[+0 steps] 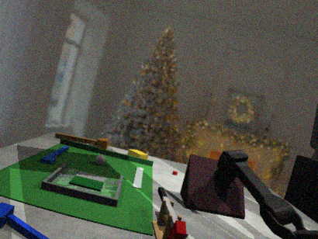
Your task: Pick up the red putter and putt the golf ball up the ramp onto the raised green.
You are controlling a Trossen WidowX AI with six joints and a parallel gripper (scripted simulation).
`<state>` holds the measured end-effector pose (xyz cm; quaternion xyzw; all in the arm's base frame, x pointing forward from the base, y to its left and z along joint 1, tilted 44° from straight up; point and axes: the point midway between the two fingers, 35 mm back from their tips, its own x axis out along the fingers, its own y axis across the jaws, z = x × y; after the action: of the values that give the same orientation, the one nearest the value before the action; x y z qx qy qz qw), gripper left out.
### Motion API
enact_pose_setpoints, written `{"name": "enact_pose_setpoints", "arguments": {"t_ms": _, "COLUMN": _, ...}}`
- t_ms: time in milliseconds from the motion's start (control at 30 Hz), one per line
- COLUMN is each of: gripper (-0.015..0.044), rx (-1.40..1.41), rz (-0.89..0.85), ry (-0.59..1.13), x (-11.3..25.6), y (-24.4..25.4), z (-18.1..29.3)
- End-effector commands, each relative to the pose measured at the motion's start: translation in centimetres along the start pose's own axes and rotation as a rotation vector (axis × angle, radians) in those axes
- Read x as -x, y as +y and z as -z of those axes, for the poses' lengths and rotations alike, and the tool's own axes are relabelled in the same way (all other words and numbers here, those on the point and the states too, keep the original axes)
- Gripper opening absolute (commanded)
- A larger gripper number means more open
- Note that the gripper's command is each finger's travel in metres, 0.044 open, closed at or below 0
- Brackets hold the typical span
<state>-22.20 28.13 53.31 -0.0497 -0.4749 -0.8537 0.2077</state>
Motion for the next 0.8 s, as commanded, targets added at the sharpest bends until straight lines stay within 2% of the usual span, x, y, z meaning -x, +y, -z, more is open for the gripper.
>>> {"name": "enact_pose_setpoints", "arguments": {"t_ms": 0, "gripper": 0.0426, "rx": 0.001, "rz": -0.006, "ry": 0.002, "x": -0.1, "y": 0.2, "z": 0.1}}
{"name": "enact_pose_setpoints", "arguments": {"t_ms": 200, "gripper": 0.0440, "rx": 0.032, "rz": -0.221, "ry": 0.088, "x": -3.1, "y": 8.2, "z": 4.8}}
{"name": "enact_pose_setpoints", "arguments": {"t_ms": 400, "gripper": 0.0440, "rx": 0.046, "rz": -0.453, "ry": 0.225, "x": -4.0, "y": 16.1, "z": 11.0}}
{"name": "enact_pose_setpoints", "arguments": {"t_ms": 567, "gripper": 0.0440, "rx": 0.047, "rz": -0.651, "ry": 0.384, "x": -2.8, "y": 22.3, "z": 17.1}}
{"name": "enact_pose_setpoints", "arguments": {"t_ms": 767, "gripper": 0.0440, "rx": 0.061, "rz": -0.867, "ry": 0.614, "x": 0.9, "y": 28.2, "z": 24.9}}
